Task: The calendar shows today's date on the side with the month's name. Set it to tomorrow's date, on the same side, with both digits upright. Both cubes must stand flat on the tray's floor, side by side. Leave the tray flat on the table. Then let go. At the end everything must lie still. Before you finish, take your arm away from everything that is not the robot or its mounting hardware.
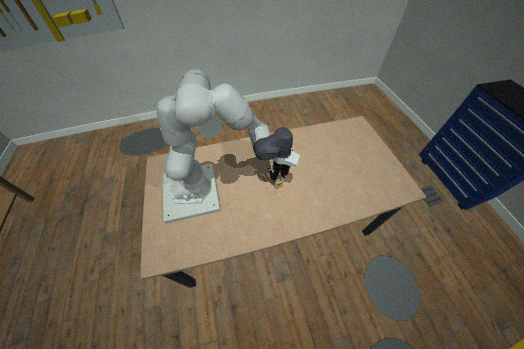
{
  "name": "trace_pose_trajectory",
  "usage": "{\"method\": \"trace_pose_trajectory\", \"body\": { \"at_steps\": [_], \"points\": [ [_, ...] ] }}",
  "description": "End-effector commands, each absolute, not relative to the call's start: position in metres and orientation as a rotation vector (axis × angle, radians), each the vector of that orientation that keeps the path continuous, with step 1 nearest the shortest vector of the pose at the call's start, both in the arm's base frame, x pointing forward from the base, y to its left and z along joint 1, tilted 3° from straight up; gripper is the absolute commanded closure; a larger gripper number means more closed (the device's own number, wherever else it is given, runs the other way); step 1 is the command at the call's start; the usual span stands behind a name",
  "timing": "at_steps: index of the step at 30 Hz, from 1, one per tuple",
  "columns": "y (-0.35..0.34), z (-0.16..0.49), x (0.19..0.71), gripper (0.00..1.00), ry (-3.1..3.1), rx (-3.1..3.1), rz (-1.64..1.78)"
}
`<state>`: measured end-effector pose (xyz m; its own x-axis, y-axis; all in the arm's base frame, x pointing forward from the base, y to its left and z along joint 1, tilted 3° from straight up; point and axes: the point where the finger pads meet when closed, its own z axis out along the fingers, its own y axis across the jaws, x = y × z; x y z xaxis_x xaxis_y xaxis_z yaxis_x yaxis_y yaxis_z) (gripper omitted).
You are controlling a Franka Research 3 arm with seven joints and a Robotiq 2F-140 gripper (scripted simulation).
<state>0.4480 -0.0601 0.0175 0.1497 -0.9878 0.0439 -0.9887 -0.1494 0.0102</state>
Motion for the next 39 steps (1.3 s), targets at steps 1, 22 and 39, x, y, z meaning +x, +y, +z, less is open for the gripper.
{"method": "trace_pose_trajectory", "body": {
  "at_steps": [1, 22, 39],
  "points": [
    [-0.060, 0.017, 0.448, 0.83, -2.023, 2.354, 0.043],
    [-0.060, 0.026, 0.448, 0.83, -2.023, 2.354, 0.043],
    [-0.055, 0.115, 0.448, 0.83, -2.023, 2.354, 0.043]
  ]
}}
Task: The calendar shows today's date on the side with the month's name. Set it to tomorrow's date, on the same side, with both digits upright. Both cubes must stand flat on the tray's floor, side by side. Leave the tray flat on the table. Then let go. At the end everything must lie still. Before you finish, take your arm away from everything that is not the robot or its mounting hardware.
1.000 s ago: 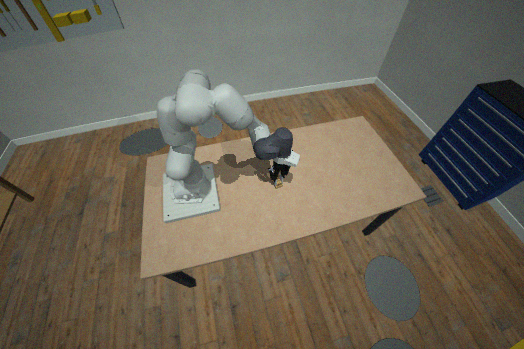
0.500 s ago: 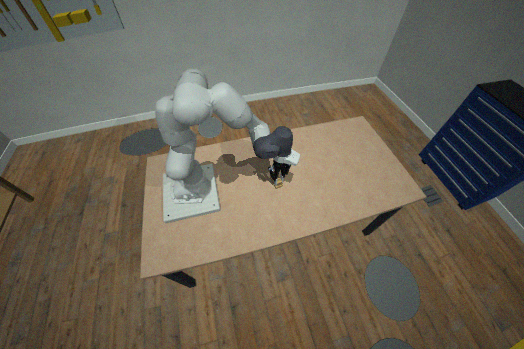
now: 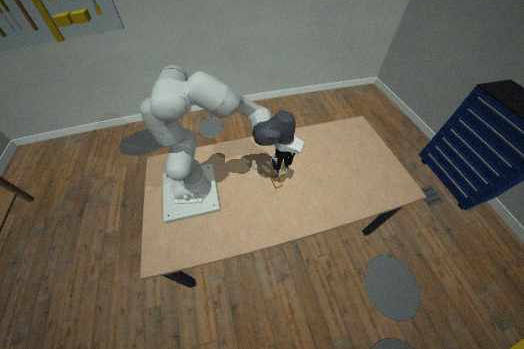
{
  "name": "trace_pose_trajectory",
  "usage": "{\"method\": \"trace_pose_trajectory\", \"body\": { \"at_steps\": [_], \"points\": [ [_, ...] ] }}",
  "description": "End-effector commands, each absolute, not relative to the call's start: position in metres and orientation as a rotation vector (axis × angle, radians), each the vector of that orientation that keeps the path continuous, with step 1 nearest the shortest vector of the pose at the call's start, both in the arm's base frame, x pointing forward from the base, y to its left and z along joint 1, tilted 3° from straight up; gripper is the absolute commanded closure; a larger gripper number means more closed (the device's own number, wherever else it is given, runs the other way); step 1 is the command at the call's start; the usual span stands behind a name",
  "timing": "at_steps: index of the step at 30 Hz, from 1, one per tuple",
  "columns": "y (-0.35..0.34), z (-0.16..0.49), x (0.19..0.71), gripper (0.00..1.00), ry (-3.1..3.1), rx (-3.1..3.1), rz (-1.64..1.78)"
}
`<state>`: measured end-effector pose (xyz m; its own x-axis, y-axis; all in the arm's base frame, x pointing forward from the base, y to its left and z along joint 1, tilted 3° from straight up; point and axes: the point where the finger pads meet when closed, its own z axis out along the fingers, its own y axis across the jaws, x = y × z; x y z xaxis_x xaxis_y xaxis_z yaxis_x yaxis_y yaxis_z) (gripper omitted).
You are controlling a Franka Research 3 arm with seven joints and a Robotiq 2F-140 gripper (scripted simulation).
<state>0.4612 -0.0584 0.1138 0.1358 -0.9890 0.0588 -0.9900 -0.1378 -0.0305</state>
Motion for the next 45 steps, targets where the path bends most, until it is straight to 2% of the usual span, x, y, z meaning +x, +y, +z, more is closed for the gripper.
{"method": "trace_pose_trajectory", "body": {
  "at_steps": [1, 11, 45],
  "points": [
    [-0.055, 0.116, 0.448, 0.83, -2.023, 2.354, 0.043],
    [-0.054, 0.116, 0.448, 0.83, -2.032, 2.347, 0.044],
    [0.016, 0.111, 0.446, 0.83, -2.614, 1.698, 0.057]
  ]
}}
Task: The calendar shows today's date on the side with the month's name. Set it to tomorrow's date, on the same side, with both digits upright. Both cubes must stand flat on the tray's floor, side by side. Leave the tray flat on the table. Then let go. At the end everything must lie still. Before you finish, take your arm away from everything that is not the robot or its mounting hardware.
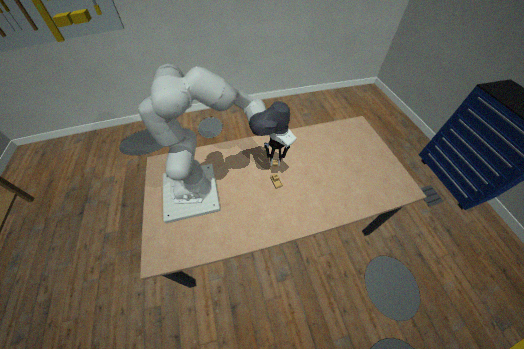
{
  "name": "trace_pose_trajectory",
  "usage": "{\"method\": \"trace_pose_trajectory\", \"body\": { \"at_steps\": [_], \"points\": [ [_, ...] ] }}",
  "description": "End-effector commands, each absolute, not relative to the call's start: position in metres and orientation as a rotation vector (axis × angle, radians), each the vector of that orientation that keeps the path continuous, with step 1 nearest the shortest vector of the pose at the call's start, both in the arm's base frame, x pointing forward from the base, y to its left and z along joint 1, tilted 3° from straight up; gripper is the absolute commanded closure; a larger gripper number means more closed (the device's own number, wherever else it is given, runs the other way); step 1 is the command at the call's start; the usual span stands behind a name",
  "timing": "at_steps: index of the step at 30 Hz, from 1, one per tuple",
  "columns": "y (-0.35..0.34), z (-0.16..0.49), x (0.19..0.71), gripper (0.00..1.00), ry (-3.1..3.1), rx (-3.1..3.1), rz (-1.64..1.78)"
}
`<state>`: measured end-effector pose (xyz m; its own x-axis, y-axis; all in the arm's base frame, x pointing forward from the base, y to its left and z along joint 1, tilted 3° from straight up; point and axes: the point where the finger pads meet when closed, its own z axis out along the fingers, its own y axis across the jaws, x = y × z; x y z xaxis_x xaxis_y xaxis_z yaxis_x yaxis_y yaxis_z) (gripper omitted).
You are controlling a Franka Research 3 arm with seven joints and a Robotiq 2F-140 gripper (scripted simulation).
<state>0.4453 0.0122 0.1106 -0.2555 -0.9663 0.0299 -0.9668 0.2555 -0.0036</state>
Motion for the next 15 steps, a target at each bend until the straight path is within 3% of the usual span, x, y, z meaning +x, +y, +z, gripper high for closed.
{"method": "trace_pose_trajectory", "body": {
  "at_steps": [1, 15],
  "points": [
    [0.018, 0.111, 0.446, 0.83, -2.625, 1.681, 0.057],
    [0.041, 0.109, 0.442, 0.83, -2.773, 1.432, 0.060]
  ]
}}
